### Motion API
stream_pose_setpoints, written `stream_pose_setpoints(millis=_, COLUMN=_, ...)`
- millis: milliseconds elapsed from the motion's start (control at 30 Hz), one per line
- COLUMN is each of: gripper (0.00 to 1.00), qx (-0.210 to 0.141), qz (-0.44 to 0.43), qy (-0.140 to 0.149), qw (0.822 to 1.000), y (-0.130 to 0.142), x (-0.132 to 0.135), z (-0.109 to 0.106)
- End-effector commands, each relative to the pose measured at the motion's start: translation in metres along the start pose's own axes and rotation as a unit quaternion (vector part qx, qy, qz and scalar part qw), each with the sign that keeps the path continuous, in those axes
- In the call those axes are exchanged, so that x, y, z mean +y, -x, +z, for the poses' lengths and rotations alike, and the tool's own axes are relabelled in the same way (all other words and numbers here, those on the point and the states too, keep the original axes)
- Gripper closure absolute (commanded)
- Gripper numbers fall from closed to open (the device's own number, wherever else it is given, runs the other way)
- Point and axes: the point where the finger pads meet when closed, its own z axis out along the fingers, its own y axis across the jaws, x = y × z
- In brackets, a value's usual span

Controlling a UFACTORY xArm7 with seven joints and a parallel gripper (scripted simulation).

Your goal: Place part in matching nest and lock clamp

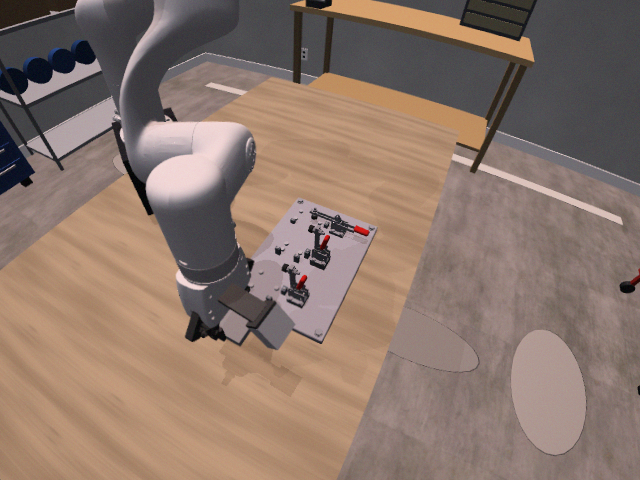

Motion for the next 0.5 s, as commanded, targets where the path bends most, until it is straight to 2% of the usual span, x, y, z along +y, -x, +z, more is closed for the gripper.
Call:
stream_pose_setpoints(millis=0, gripper=1.00, qx=0.003, qz=-0.007, qy=0.000, qw=1.000, y=-0.0012, x=0.0009, z=-0.0011)
stream_pose_setpoints(millis=467, gripper=1.00, qx=0.003, qz=-0.007, qy=0.000, qw=1.000, y=0.0031, x=0.0010, z=0.0027)
